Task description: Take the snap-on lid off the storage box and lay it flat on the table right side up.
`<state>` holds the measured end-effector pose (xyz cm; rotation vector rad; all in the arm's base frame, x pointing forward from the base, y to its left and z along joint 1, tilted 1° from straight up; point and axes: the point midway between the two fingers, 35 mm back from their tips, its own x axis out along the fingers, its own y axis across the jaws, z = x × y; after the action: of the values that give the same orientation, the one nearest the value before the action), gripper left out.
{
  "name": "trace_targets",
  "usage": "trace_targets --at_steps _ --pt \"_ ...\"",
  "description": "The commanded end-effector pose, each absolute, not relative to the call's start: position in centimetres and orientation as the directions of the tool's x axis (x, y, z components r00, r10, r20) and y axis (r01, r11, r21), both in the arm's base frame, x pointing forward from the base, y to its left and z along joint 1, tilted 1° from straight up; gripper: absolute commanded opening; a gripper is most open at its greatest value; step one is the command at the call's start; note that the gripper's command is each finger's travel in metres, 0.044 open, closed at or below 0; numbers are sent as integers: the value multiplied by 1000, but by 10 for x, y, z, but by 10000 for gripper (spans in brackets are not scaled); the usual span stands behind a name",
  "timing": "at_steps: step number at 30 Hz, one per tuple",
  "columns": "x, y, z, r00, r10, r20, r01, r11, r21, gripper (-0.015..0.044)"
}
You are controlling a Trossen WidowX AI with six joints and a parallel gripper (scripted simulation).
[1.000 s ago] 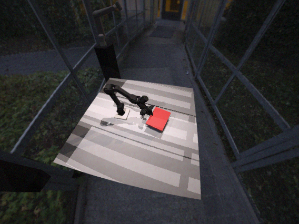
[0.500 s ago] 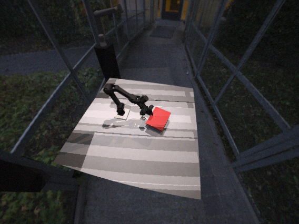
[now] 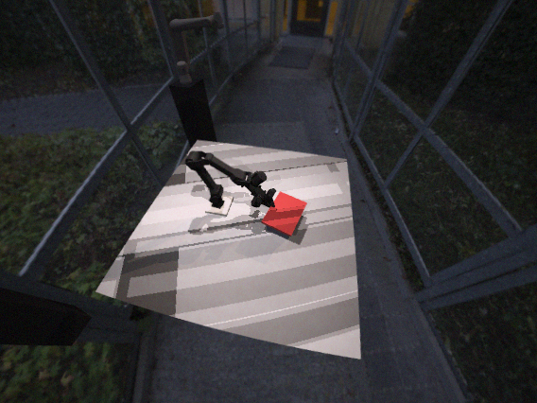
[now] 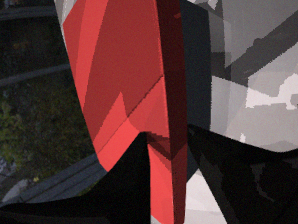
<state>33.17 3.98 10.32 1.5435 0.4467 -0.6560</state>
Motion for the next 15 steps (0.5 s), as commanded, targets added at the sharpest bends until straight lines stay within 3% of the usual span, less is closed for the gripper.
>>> trace_targets --at_steps 1,15 --pt "332 40 106 759 -106 -643 637 -87 766 0" --pt "332 40 109 759 -106 -643 637 -87 766 0"
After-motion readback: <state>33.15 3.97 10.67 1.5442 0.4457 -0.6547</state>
